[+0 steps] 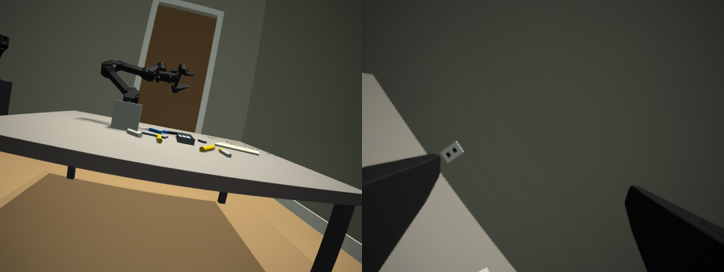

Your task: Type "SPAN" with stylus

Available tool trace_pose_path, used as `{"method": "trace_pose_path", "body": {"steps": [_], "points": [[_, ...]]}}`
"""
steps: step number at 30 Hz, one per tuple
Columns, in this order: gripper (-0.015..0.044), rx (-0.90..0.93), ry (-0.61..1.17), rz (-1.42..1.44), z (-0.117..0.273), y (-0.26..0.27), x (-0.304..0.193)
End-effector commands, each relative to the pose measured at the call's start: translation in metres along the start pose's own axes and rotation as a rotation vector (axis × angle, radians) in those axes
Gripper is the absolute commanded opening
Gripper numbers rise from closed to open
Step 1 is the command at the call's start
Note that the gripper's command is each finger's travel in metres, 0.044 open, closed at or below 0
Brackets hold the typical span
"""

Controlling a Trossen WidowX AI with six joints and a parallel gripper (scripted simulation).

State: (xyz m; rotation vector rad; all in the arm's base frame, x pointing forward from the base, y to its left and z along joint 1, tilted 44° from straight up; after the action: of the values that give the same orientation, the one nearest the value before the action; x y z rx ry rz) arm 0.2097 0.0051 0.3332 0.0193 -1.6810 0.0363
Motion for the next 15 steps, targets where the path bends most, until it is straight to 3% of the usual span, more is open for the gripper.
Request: {"method": "trace_pose_path", "body": {"steps": [1,8,15], "points": [[0.0414,0.001,0.005,-0.001,-0.001,0.0,-0.001],[0.023,0.04,0.236,-0.055,-0.026,-0.007,-0.033],[0.0046,0.161,0.708,-0.11,-0.064,-0.019,-0.102]]}}
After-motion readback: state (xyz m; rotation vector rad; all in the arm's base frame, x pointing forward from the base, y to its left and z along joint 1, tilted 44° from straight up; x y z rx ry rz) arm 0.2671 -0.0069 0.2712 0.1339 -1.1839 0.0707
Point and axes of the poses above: the point midway between the two fingers, 35 mm back from their tips, its own z axis back along the fingers, its own y axis across the jaws, x = y × z, the point moved 10 cm from there along z, back along the fingers, and after that the axes turned 1 degree about -z, right-handed, at the moved point
